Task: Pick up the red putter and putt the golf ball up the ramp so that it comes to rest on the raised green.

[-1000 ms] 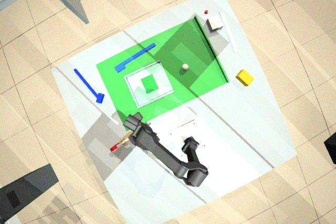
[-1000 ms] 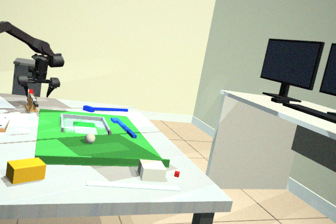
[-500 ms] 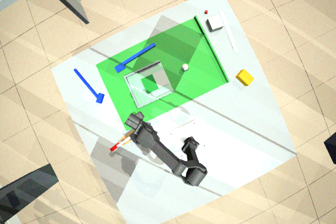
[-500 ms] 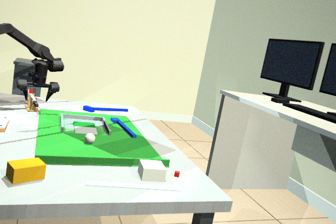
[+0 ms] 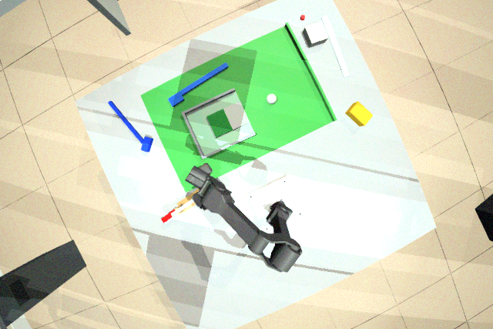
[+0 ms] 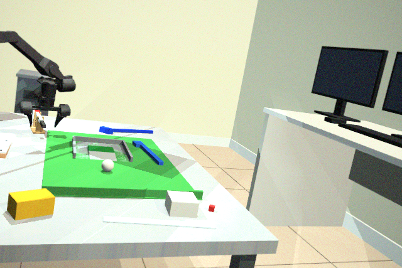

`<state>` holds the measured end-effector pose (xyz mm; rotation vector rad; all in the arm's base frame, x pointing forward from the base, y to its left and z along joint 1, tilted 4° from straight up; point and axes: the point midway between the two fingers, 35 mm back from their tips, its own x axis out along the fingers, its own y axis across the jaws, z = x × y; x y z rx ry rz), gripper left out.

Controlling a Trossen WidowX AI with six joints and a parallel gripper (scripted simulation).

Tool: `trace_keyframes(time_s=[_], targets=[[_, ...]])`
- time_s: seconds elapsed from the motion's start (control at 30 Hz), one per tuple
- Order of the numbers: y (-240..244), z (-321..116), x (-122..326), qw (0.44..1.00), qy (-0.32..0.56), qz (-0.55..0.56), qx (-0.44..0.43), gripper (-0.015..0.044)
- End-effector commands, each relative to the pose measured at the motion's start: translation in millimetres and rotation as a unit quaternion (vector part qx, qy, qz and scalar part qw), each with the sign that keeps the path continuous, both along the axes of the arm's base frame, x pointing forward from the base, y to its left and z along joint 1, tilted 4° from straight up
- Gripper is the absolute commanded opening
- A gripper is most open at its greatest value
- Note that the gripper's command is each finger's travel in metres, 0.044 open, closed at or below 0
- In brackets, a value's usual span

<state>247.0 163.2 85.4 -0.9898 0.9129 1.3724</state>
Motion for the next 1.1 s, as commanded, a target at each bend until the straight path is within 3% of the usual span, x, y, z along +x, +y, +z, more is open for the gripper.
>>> trace_keyframes(time_s=[0.0,0.4,0.93,1.07], targets=[[0.8,-7.3,-0.6,1.000,0.003,-0.002,0.001,0.0440],[2.0,-22.2,-0.7,1.000,0.003,-0.002,0.001,0.0440],[1.4,-18.7,-0.4,1.000,0.001,0.000,0.000,0.0020],[1.4,-18.7,-0.4,1.000,0.001,0.000,0.000,0.0000]])
